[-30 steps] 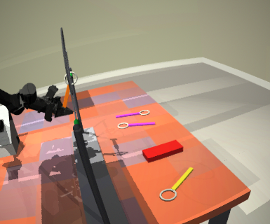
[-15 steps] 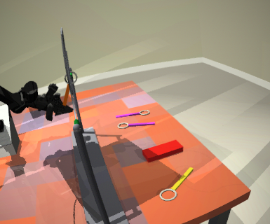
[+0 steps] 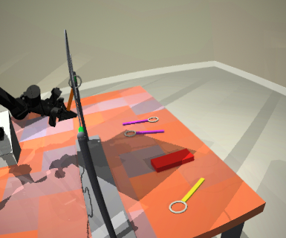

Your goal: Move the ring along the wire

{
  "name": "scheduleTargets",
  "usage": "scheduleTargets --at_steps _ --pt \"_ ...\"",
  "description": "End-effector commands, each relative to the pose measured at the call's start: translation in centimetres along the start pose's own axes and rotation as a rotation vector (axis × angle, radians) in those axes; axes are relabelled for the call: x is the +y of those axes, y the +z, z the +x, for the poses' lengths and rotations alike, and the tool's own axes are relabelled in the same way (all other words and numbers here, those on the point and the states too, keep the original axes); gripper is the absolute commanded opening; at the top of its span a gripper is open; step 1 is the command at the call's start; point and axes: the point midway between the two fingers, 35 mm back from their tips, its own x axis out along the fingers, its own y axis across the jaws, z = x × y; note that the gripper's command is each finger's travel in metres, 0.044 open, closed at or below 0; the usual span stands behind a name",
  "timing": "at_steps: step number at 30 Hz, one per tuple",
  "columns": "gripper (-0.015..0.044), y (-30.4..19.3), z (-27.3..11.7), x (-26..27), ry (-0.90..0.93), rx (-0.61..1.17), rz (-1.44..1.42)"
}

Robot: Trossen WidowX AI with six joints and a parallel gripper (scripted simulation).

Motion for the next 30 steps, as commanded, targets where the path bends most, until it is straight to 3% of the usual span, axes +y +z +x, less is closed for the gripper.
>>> scheduleTargets --at_steps 1,30 --pt "-0.0150 0.1 -0.1 0.5 -0.001 -0.002 0.006" --pt "-0.0150 -1.3 0.3 2.1 -0.001 -0.003 0.006"
